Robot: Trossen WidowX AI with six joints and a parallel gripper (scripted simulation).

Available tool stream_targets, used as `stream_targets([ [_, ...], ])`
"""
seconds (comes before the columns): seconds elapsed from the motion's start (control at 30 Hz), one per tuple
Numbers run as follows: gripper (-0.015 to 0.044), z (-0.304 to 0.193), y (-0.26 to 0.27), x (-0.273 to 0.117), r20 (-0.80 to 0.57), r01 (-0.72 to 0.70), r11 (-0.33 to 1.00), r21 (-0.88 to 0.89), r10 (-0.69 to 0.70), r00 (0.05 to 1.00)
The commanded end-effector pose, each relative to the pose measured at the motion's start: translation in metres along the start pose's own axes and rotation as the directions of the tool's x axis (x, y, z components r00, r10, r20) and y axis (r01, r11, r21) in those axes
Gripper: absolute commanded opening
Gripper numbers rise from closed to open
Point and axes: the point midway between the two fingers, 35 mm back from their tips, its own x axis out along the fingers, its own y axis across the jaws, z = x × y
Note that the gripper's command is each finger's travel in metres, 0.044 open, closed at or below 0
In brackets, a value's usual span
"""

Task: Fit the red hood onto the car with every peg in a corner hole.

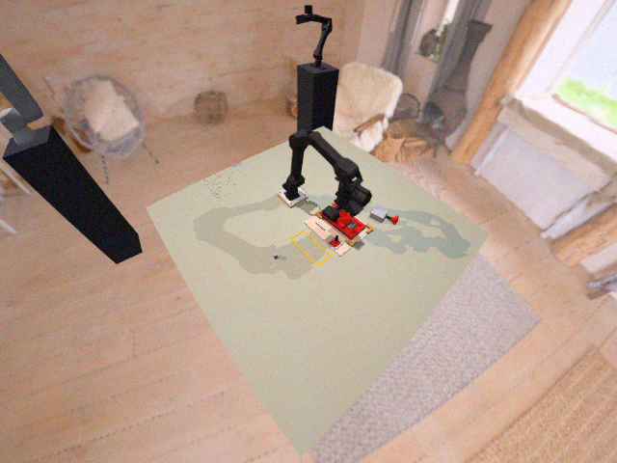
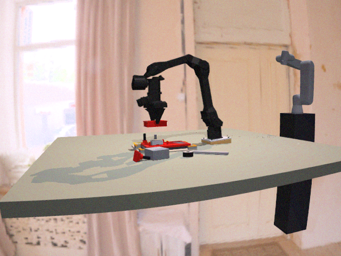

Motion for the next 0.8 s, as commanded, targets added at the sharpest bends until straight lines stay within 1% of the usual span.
stream_targets([
  [0.0, 0.0, 0.004, 0.009, 0.001, 0.0, 0.004, 1.0, 0.006, -0.004, 1.0],
  [0.57, 0.0, 0.017, 0.068, 0.001, 0.001, -0.004, 1.0, -0.007, 0.004, 1.0],
  [0.77, 0.0, 0.017, 0.069, 0.004, 0.001, -0.004, 1.0, -0.007, 0.004, 1.0],
])
